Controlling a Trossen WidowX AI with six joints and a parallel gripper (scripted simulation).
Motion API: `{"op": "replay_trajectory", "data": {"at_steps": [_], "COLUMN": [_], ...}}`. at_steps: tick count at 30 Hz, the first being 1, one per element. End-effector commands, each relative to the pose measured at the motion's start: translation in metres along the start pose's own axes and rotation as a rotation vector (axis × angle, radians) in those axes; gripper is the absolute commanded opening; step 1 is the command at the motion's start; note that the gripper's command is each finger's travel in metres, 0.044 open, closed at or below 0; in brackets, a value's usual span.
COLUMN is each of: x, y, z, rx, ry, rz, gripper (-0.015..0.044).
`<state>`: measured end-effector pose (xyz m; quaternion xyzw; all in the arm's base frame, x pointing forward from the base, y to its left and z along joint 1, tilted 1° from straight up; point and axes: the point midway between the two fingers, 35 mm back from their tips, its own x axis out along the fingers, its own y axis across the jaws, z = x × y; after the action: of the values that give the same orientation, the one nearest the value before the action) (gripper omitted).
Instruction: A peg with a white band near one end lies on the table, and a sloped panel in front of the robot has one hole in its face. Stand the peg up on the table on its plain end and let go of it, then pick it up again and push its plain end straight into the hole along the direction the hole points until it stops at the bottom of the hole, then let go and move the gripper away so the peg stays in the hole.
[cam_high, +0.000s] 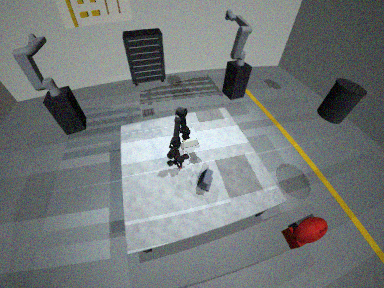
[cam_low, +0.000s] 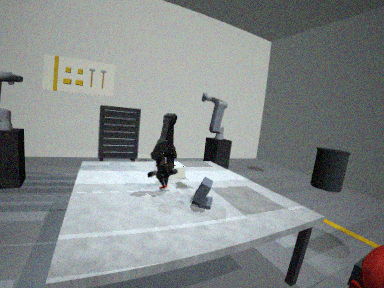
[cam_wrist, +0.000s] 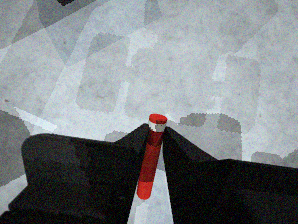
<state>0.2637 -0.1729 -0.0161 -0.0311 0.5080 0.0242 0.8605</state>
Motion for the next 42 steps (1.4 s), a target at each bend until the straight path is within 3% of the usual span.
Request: {"op": "replay_trajectory", "data": {"at_steps": [1, 42], "x": [-0.003, -0.024], "y": [0.001, 0.001], "z": [0.000, -0.019], "rx": [-0.005, -0.006], "ry": [-0.036, -0.387], "rz": [-0.001, 0.001], "gripper": [0.0049, 0.0049]}}
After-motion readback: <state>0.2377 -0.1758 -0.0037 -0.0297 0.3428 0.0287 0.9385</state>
